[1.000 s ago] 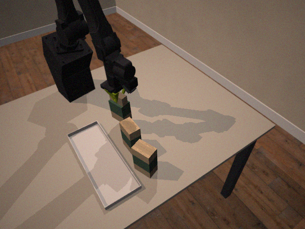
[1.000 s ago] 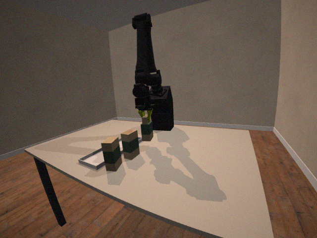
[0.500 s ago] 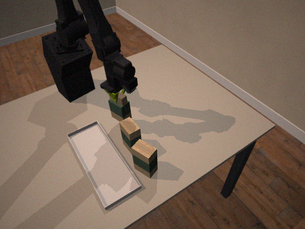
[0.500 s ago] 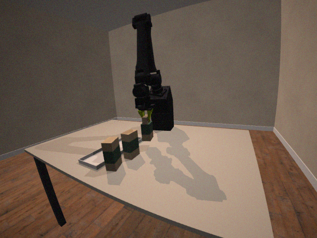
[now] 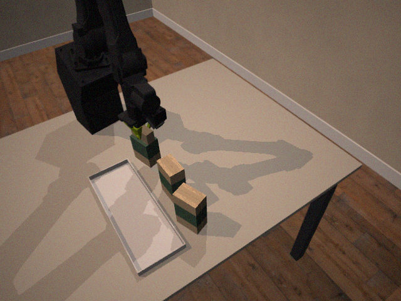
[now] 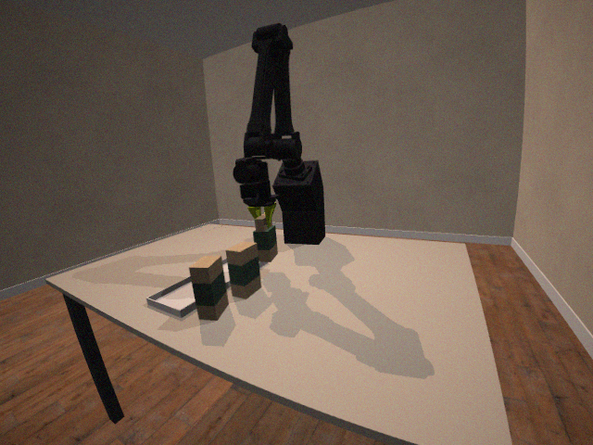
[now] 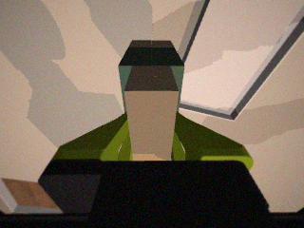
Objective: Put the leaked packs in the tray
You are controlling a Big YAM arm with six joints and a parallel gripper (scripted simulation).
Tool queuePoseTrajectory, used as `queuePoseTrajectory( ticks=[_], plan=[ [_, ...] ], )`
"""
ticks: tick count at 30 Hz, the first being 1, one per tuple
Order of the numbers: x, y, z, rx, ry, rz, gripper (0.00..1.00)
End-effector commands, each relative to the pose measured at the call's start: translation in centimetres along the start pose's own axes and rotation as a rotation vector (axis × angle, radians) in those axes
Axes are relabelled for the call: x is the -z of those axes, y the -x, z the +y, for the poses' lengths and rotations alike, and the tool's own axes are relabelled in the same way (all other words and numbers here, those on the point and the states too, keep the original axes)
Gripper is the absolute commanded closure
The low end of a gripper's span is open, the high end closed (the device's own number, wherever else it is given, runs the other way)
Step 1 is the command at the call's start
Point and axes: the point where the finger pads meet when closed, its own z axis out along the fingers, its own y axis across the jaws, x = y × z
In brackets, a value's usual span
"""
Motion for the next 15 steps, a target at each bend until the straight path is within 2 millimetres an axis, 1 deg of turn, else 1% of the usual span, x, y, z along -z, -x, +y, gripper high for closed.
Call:
queuePoseTrajectory(
  ticks=[1, 3, 5, 9, 15],
  plan=[
    [0.4, 0.5, -2.4, 0.038, -0.017, -0.038, 0.75],
    [0.0, -0.5, -3.6, 0.036, -0.012, -0.016, 0.75],
    [0.0, -0.5, -3.6, 0.036, -0.012, -0.016, 0.75],
    [0.3, -0.1, -6.7, 0.040, -0.021, -0.036, 0.75],
    [0.3, -1.3, -10.5, 0.041, -0.024, -0.034, 0.75]
  ],
)
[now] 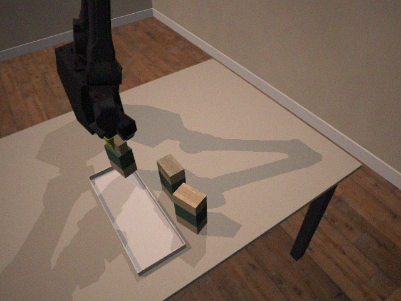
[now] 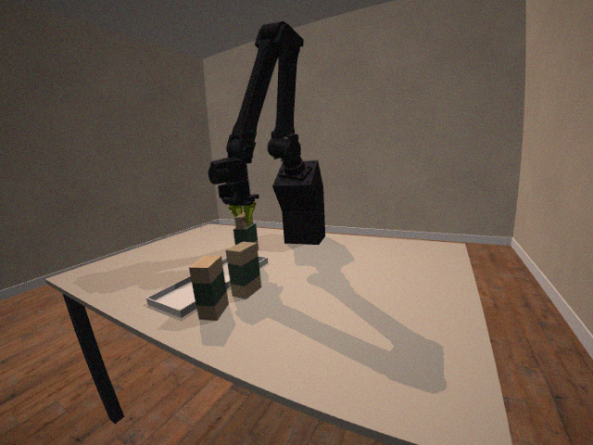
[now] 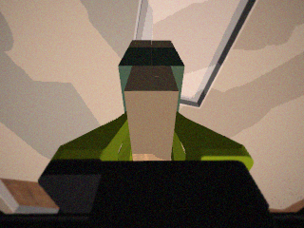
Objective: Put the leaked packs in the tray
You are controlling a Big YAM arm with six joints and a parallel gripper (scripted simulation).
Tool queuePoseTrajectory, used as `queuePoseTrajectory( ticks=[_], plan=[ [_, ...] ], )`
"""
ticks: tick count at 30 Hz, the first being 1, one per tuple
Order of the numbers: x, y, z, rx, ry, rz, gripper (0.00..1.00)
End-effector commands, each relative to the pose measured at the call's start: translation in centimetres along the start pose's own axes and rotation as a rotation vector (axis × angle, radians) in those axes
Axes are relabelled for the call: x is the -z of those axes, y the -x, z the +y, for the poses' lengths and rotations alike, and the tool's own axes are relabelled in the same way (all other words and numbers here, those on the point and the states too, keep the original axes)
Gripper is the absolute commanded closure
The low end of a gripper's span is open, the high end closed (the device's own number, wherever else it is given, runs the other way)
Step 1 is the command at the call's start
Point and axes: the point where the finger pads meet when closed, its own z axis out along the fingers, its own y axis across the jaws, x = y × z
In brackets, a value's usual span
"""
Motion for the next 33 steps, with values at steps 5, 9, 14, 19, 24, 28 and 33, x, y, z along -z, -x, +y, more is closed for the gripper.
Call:
queuePoseTrajectory(
  ticks=[5, 9, 14, 19, 24, 28, 33],
  plan=[
    [0.3, 1.1, -4.4, 0.072, -0.023, -0.038, 0.75],
    [0.6, 1.2, -4.9, 0.075, -0.029, -0.045, 0.75],
    [1.0, 1.4, -5.4, 0.080, -0.037, -0.054, 0.75],
    [0.8, 1.5, -5.0, 0.091, -0.029, -0.054, 0.75],
    [0.8, 1.5, -5.0, 0.087, -0.029, -0.054, 0.75],
    [0.8, 1.5, -5.0, 0.086, -0.029, -0.054, 0.75],
    [0.8, 1.5, -5.0, 0.086, -0.029, -0.054, 0.75]
  ],
)
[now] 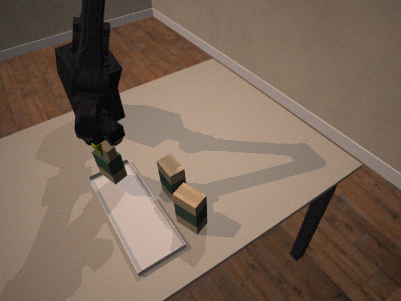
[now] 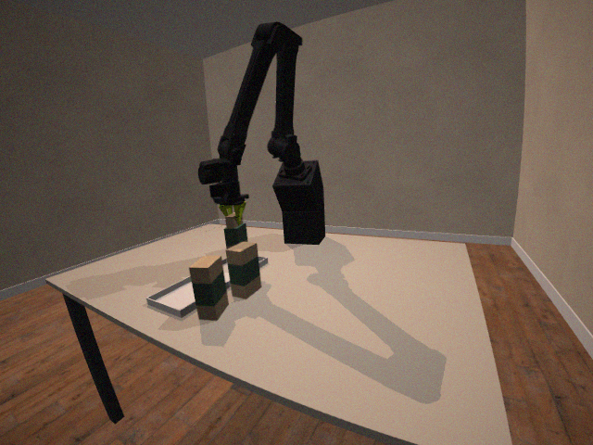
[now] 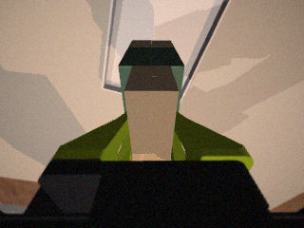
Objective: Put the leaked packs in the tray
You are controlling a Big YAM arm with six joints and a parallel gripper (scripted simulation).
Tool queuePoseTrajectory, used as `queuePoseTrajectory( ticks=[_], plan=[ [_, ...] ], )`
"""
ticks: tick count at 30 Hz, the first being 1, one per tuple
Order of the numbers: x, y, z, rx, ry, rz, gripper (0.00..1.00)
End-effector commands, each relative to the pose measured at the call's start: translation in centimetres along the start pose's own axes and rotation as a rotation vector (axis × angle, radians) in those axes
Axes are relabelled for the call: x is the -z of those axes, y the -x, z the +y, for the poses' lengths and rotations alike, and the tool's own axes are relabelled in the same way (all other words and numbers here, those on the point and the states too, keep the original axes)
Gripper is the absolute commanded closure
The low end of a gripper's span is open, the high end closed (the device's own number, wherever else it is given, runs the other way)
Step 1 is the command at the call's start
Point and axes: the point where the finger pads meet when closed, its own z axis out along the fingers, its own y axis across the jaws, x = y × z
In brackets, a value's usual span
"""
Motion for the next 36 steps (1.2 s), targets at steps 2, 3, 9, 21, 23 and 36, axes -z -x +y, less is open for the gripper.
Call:
queuePoseTrajectory(
  ticks=[2, 3, 9, 21, 23, 36],
  plan=[
    [0.8, 2.0, -1.1, 0.026, -0.029, -0.043, 0.75],
    [0.8, 2.0, -1.1, 0.026, -0.029, -0.043, 0.75],
    [0.8, 2.0, -1.1, 0.026, -0.029, -0.043, 0.75],
    [0.8, 2.0, -1.1, 0.026, -0.029, -0.043, 0.75],
    [0.8, 2.0, -1.1, 0.026, -0.029, -0.043, 0.75],
    [-0.4, 1.5, -0.9, 0.006, -0.016, -0.024, 0.75]
  ],
)
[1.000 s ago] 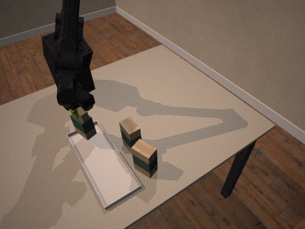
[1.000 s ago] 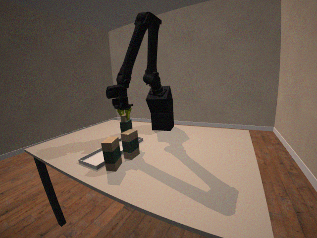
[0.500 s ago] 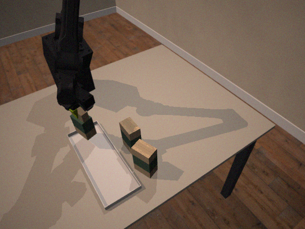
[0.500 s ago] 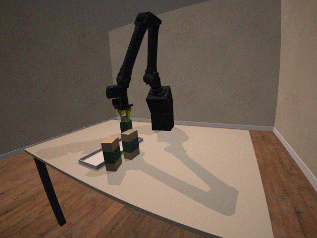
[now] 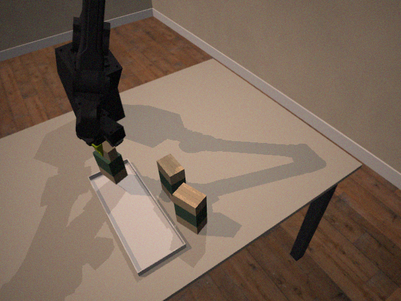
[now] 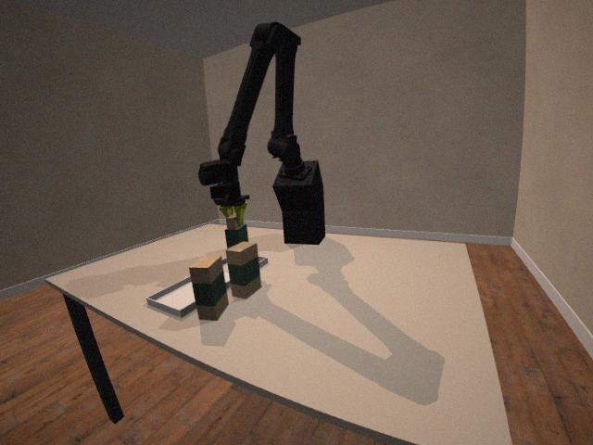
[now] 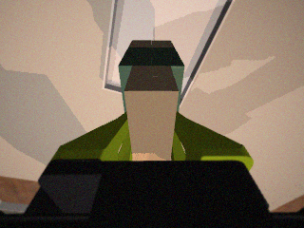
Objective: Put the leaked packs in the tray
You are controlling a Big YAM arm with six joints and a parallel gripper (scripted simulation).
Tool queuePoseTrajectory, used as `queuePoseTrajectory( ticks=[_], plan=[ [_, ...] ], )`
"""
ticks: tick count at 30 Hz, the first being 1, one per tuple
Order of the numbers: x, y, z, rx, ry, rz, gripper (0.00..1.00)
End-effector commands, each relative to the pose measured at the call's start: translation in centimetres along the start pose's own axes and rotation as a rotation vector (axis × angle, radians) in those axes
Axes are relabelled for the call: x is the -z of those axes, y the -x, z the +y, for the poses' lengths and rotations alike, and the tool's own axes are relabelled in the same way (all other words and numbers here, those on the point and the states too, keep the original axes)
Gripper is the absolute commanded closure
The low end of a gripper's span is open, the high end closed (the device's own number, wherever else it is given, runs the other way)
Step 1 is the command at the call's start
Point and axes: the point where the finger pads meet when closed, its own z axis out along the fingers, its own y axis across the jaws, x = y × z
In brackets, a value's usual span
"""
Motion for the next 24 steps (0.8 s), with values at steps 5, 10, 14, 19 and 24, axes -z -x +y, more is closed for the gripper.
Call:
queuePoseTrajectory(
  ticks=[5, 10, 14, 19, 24],
  plan=[
    [-0.9, 1.6, -0.8, 0.008, -0.018, -0.028, 0.75],
    [-1.8, 1.5, -0.7, 0.007, -0.017, -0.026, 0.75],
    [-2.9, 1.4, -0.7, 0.006, -0.016, -0.024, 0.75],
    [-3.9, 1.3, -0.6, 0.006, -0.014, -0.023, 0.75],
    [-3.4, 1.7, -1.7, -0.006, -0.045, -0.046, 0.75]
  ],
)
